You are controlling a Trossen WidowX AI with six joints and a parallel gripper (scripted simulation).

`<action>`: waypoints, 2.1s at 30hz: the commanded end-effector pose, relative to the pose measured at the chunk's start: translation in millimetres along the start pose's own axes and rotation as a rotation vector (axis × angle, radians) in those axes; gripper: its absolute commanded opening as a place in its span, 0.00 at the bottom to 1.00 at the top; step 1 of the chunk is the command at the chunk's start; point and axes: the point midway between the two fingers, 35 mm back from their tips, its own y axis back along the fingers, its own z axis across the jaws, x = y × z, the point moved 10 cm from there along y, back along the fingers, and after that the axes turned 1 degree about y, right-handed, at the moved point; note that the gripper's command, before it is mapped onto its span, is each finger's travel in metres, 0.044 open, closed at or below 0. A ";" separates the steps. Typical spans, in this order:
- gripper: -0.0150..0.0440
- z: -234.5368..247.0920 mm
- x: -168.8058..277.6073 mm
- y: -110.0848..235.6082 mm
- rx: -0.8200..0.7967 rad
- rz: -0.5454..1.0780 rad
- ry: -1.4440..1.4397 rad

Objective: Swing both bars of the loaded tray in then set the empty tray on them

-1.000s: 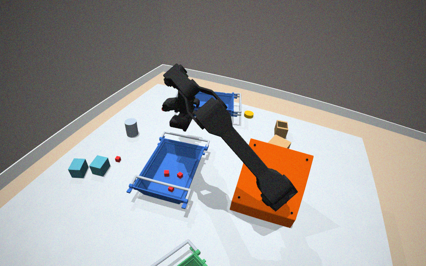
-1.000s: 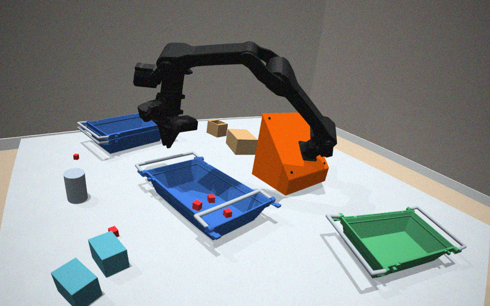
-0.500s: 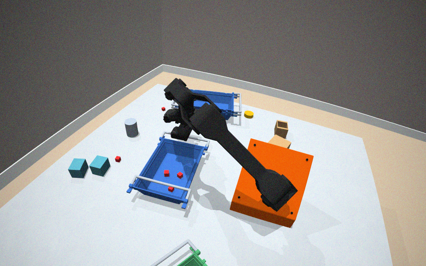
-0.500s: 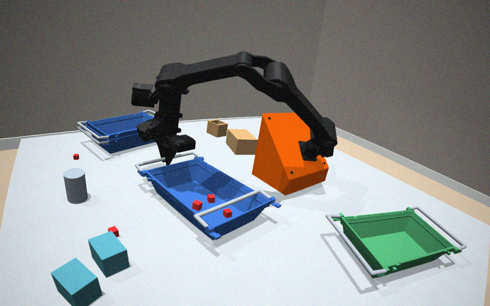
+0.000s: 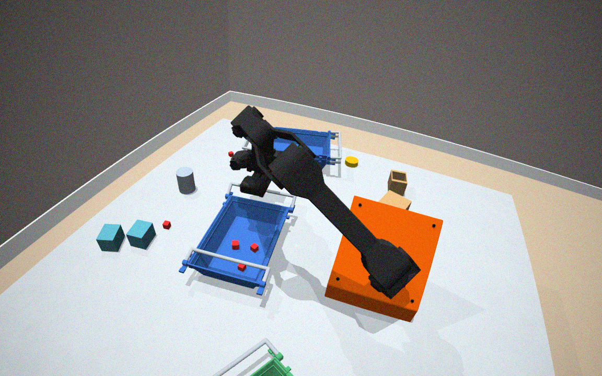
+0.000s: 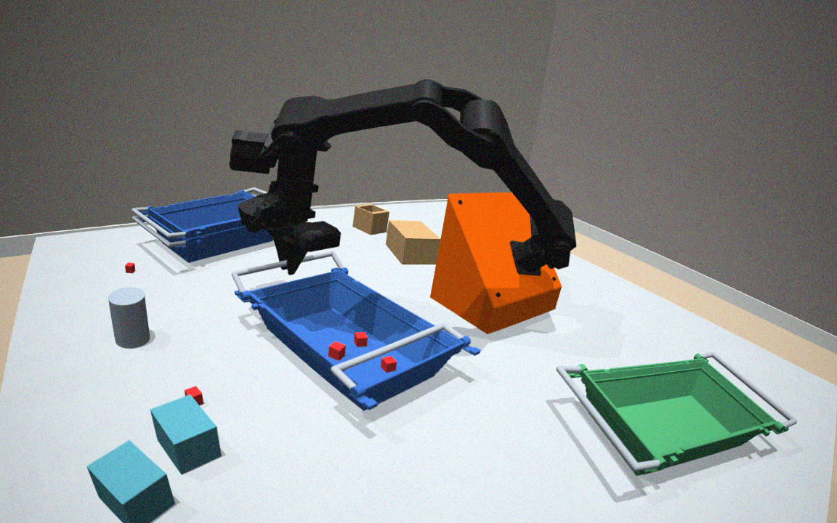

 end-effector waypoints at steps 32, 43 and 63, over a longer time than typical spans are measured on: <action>0.40 58.4 -2.7 31.8 -0.012 0.006 0.006; 0.40 58.5 -3.0 24.5 -0.013 -0.002 0.002; 0.25 58.5 -3.0 24.5 -0.013 -0.002 0.002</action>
